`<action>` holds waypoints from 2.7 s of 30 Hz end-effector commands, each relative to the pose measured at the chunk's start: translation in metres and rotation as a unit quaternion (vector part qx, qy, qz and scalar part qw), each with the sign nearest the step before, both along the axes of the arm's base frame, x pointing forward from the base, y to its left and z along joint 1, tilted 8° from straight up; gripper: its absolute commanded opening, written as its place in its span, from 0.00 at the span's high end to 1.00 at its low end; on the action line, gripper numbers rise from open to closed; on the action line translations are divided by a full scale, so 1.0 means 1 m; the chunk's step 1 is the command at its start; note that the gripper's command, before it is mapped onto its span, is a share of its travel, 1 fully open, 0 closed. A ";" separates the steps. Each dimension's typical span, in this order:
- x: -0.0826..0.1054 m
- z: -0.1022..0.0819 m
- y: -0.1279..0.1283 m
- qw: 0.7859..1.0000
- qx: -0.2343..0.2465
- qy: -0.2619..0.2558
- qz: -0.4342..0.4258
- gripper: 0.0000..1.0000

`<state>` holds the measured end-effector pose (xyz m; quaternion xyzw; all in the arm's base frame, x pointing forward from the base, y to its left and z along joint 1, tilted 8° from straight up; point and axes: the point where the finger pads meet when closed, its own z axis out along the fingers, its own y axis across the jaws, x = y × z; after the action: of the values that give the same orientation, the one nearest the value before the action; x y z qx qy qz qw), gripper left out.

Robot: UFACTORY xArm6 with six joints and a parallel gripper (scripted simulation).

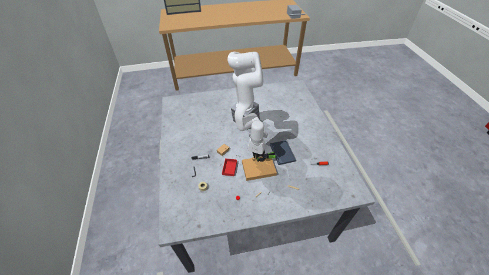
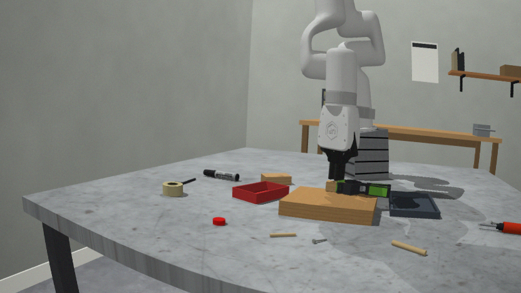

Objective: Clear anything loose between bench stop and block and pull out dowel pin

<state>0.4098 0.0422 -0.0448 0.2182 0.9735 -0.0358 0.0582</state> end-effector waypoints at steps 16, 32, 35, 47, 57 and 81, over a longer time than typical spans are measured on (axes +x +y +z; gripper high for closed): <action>0.001 0.001 0.000 0.992 -0.011 0.011 0.127 1.00; 0.001 0.002 0.000 0.968 -0.023 0.023 0.249 1.00; 0.001 0.002 0.000 0.964 -0.025 0.024 0.265 1.00; 0.001 0.002 0.000 0.930 -0.035 0.034 0.363 1.00; 0.001 0.002 0.000 0.902 -0.041 0.040 0.428 1.00; 0.001 0.003 0.000 0.811 -0.057 0.054 0.580 1.00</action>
<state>0.4098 0.0423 -0.0434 -0.3803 0.9220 -0.0665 0.0291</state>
